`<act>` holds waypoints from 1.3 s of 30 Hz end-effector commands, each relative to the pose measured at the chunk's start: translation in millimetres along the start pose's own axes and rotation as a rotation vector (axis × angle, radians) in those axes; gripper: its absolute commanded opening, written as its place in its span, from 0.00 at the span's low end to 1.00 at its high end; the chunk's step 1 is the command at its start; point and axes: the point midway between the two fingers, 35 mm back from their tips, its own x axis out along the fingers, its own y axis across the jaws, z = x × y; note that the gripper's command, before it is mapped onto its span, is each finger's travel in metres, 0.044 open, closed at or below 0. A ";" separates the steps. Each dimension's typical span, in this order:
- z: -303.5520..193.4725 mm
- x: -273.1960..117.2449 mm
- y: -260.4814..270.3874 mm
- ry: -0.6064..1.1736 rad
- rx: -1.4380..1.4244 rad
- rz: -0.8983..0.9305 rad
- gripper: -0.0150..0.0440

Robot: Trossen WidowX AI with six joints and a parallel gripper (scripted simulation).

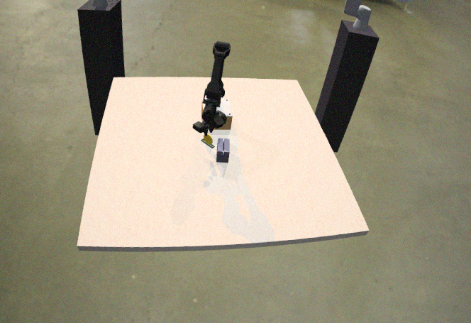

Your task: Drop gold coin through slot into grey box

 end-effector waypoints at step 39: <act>-3.5 62.2 5.6 0.002 -0.004 0.014 0.39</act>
